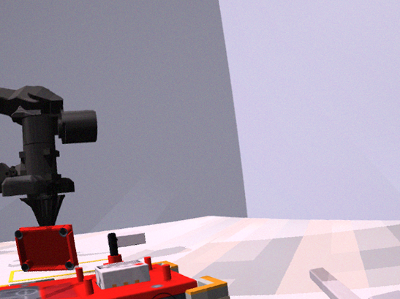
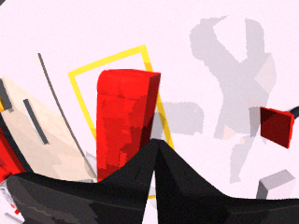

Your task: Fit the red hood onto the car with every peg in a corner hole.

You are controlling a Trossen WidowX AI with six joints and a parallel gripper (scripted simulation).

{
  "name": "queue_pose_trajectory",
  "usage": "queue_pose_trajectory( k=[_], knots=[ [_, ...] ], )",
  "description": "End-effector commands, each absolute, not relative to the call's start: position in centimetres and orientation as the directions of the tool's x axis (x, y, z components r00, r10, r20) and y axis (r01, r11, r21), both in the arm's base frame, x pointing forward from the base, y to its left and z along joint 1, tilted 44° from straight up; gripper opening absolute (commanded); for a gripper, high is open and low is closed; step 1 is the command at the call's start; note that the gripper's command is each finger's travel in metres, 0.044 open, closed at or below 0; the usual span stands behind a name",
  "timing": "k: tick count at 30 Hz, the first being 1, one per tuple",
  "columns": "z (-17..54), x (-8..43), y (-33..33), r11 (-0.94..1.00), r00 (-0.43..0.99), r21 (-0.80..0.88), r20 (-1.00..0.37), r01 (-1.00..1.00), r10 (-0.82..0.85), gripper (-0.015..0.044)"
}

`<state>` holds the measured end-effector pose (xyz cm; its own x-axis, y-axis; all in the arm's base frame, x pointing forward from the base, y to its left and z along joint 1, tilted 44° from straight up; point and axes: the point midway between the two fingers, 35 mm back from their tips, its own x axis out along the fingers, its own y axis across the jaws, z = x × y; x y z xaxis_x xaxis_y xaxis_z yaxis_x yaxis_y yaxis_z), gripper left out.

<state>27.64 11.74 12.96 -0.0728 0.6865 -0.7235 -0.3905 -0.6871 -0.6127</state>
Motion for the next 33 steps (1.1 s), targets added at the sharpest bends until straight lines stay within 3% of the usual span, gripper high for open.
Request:
queue_pose_trajectory(
  k=[1,33],
  knots=[
    [12.7,27.5,11.4,-0.689,-0.073,-0.611,-0.725,-0.39,0.684,0.0],
    [13.0,27.0,8.2,-0.691,-0.074,-0.608,-0.728,-0.391,0.682,0.0]
  ],
)
